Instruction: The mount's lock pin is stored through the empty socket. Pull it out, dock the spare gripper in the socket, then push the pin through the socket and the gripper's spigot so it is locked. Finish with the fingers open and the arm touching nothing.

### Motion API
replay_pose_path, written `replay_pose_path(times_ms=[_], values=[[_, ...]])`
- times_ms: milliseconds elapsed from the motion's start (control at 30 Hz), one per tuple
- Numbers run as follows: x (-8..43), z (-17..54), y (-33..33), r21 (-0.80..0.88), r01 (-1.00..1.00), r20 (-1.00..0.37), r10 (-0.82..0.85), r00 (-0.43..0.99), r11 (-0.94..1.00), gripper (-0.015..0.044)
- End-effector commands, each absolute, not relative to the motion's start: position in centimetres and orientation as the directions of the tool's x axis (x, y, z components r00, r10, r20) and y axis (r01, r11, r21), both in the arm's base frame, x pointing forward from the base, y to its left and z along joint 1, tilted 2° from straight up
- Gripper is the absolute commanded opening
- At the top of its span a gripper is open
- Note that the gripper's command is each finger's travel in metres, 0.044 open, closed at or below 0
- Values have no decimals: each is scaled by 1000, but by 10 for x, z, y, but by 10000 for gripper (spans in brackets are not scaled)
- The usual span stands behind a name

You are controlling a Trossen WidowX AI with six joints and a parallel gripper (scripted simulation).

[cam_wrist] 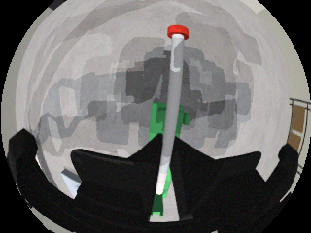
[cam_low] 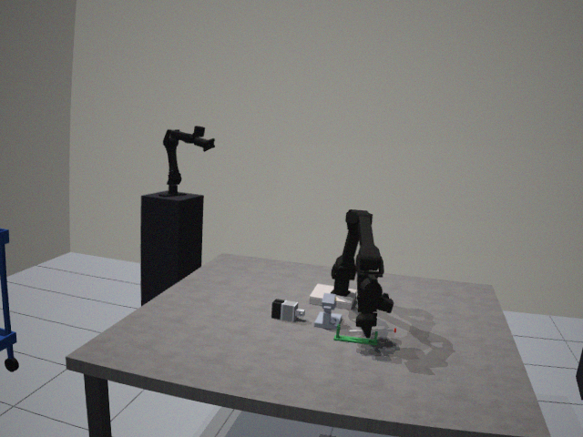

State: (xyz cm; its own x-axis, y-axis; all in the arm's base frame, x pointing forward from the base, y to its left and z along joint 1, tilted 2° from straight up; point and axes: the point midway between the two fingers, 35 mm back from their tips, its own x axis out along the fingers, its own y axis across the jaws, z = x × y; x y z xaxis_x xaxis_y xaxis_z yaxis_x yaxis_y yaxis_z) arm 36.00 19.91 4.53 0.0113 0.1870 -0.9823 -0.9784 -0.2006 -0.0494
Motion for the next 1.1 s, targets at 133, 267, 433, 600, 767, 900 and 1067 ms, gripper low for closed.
replay_pose_path(times_ms=[133, 267, 433, 600, 767, 900, 1067], values=[[360, 53, 199, -50, -979, -983, 186, 12, -200, 0], [358, 61, 198, -42, -979, -983, 184, 5, -201, 0], [357, 67, 197, -36, -979, -983, 181, -1, -200, 0], [356, 74, 196, -32, -979, -984, 179, -4, -200, 0], [355, 70, 196, -29, -979, -984, 178, -7, -199, 0], [355, 70, 196, -29, -979, -984, 178, -7, -199, 0], [360, 74, 183, -29, -980, -984, 177, -6, -197, 0]])
